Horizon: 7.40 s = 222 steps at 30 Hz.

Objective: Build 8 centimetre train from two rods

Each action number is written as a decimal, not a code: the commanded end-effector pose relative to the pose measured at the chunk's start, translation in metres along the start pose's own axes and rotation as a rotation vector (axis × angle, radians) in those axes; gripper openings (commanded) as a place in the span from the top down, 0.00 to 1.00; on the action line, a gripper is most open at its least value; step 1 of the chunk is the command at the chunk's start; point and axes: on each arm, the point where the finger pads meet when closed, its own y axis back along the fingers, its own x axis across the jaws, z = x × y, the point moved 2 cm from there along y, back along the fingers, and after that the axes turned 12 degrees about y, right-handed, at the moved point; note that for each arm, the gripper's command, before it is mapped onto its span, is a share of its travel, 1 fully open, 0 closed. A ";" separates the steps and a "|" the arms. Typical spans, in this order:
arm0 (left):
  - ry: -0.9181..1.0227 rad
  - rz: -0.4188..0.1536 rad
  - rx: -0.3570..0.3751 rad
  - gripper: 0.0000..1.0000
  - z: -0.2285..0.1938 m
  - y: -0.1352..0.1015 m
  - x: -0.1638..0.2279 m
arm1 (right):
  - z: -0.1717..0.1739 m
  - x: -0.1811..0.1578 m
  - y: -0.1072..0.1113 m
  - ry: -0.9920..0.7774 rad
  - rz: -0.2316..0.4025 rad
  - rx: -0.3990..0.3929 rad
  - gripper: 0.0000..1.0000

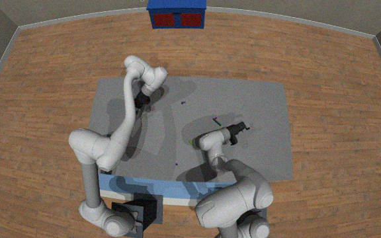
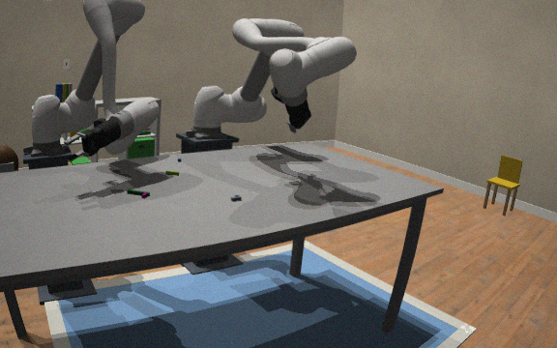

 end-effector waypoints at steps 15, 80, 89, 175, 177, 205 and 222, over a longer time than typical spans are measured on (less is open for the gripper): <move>0.001 -0.001 -0.001 0.00 0.000 0.001 0.001 | 0.000 -0.001 0.000 -0.001 0.000 0.000 0.00; -1.891 -0.102 -0.635 0.00 -0.112 0.166 -0.274 | -0.578 0.126 -0.197 -0.309 1.105 1.189 0.00; -2.146 -0.044 -0.768 0.00 -0.141 0.194 -0.317 | -0.646 0.153 -0.163 -0.470 1.345 1.311 0.00; -2.969 0.448 -1.349 0.00 -0.294 0.303 -0.464 | -0.772 0.194 -0.038 -1.438 2.006 1.341 0.00; -2.969 0.448 -1.349 0.00 -0.294 0.303 -0.464 | -0.772 0.194 -0.038 -1.438 2.006 1.341 0.00; -2.969 0.448 -1.349 0.00 -0.294 0.303 -0.464 | -0.772 0.194 -0.038 -1.438 2.006 1.341 0.00; -2.728 0.222 -1.283 0.00 -0.204 0.288 -0.430 | -0.772 0.194 -0.038 -1.438 2.006 1.341 0.00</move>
